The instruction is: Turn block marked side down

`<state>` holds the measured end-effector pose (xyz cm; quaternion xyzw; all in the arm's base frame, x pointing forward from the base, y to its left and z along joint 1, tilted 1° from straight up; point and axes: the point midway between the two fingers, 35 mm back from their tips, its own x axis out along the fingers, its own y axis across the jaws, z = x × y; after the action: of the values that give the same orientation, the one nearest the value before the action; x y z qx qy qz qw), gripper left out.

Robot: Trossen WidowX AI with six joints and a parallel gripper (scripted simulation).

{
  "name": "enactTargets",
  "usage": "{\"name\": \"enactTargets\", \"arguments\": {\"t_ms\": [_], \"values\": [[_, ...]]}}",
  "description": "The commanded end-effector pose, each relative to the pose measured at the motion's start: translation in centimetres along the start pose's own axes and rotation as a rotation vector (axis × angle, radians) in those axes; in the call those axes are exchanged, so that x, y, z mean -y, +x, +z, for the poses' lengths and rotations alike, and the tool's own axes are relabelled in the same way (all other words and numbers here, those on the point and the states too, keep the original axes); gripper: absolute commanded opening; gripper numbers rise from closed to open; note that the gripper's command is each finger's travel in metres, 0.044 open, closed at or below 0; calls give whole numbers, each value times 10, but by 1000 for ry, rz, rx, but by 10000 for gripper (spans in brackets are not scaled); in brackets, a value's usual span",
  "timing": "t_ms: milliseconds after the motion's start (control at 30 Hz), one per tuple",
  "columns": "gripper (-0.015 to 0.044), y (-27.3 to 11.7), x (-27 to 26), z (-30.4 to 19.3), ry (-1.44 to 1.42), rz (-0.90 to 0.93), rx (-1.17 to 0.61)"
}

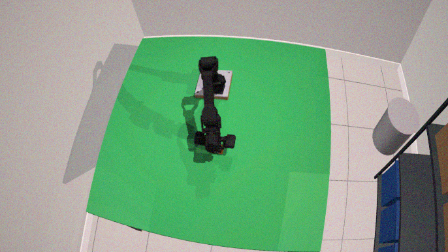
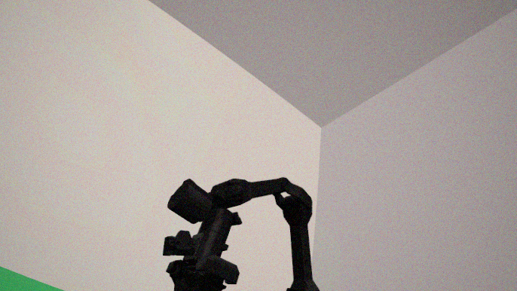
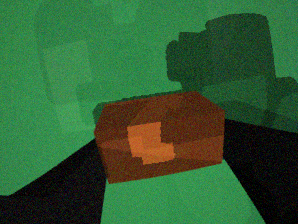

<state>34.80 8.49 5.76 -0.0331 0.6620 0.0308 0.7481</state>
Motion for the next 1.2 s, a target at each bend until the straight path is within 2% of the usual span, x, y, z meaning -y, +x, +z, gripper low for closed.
{"name": "enactTargets", "arguments": {"t_ms": [0,833,1167], "values": [[0,-2,0,2,-3,-3,65],[0,2,0,-6,2,0,447],[0,9,-1,-3,0,0,505]]}}
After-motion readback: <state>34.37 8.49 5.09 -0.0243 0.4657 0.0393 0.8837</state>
